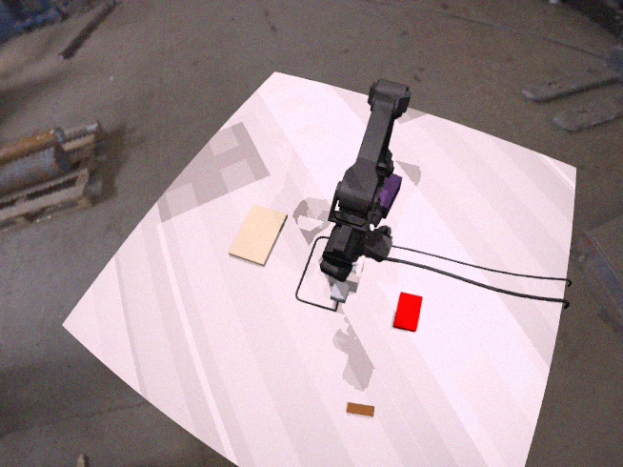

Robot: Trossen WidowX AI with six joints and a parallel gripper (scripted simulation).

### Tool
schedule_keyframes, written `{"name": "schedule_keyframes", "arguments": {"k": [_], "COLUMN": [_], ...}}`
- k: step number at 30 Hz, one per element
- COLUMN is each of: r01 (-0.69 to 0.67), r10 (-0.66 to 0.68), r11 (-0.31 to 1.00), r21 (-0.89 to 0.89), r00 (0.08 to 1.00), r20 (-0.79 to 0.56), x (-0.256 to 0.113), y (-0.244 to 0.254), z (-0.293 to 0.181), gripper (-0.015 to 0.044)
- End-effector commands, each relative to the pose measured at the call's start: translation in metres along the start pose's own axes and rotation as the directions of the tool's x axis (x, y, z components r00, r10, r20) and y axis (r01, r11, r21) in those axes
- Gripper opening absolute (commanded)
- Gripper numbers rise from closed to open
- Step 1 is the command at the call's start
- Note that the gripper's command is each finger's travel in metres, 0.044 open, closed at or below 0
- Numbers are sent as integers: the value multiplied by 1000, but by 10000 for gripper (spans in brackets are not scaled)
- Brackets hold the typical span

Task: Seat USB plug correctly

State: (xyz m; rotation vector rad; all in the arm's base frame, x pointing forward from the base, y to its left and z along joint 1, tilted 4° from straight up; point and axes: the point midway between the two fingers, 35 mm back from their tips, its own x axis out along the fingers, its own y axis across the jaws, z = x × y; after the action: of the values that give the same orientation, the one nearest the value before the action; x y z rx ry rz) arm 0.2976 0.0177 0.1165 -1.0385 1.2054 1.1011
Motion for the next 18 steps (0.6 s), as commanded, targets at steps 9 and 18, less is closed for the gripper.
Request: {"name": "schedule_keyframes", "arguments": {"k": [9,18], "r01": [-1,-1], "r10": [1,1], "r11": [974,974], "r21": [-226,-226], "r00": [1000,1000], "r20": [0,0], "x": [0,0], "y": [0,0], "z": [0,0], "gripper": [0,0]}}
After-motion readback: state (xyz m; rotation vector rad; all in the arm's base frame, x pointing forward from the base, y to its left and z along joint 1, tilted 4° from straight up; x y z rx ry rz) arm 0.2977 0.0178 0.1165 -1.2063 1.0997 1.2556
